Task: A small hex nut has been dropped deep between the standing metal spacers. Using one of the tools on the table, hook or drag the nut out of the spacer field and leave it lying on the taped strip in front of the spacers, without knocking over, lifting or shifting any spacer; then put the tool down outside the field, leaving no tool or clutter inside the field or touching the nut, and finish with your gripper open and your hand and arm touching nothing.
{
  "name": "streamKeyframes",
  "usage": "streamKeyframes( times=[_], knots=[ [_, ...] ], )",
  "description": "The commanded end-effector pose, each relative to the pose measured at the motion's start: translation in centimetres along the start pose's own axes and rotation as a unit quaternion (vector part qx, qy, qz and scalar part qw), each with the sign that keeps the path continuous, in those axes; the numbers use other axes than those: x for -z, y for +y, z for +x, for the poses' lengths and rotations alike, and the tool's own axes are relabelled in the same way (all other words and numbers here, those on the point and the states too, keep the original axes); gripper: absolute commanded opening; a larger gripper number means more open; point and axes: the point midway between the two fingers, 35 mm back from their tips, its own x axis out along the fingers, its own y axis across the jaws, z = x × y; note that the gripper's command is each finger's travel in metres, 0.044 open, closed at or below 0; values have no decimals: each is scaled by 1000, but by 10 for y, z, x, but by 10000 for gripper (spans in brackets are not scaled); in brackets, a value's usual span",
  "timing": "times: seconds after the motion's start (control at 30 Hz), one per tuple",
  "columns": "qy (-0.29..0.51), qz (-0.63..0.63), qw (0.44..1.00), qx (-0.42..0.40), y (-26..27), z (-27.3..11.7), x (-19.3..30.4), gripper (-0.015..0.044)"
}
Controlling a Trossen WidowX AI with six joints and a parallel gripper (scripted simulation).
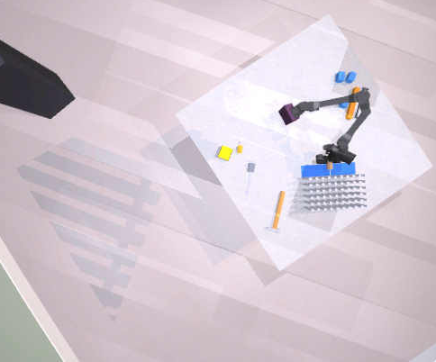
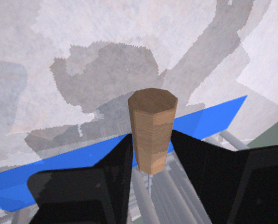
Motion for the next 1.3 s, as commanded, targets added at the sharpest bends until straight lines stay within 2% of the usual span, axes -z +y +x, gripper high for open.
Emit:
streamKeyframes(
  times=[0.0, 1.27],
  knots=[
    [2, 2, 1000, -1, 0, -2, -3, 0],
    [1, 2, 1000, -1, 0, -10, -25, 0]
  ],
)
